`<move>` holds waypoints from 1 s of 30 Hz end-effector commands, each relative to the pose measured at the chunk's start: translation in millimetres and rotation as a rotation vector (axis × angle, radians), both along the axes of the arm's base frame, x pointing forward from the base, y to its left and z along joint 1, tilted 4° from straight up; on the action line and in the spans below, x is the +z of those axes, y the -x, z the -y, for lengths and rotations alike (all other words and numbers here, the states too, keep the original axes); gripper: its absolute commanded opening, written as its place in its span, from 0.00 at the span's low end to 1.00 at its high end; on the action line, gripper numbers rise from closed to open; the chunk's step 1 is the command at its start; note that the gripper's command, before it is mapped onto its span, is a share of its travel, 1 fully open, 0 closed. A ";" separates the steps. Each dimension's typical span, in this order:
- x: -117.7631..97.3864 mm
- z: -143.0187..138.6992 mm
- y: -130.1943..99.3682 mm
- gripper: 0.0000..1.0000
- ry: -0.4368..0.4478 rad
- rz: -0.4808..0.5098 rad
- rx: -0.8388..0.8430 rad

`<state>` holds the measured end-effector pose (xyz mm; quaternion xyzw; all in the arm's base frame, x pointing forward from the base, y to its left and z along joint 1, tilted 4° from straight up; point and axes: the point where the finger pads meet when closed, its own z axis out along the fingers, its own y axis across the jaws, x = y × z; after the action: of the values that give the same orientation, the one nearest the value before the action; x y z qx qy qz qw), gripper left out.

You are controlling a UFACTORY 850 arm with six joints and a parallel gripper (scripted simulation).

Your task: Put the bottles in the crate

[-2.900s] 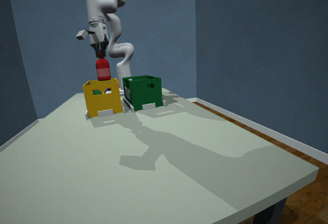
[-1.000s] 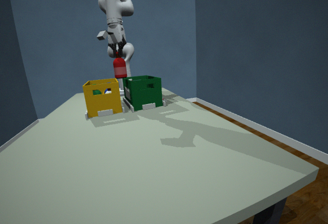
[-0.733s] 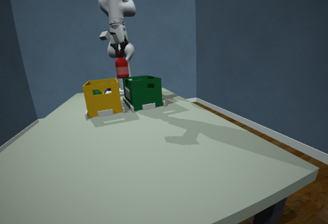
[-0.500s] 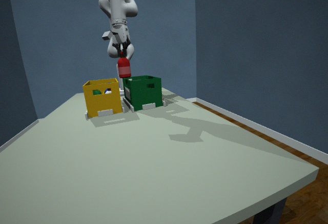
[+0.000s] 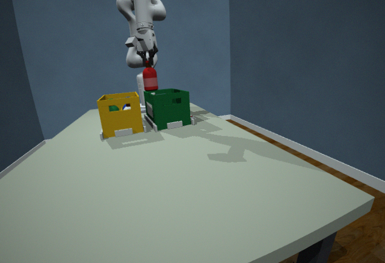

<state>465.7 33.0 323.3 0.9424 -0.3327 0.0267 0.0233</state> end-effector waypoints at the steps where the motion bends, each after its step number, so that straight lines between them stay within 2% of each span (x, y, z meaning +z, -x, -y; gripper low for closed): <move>1: 0.5 -5.7 1.7 0.00 0.000 0.002 0.000; 16: -1.4 -30.9 13.0 0.00 0.000 0.002 0.000; 30: -1.3 -28.7 12.6 0.00 0.000 0.002 0.000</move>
<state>452.5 61.9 321.0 0.9423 -0.3328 0.0269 0.0233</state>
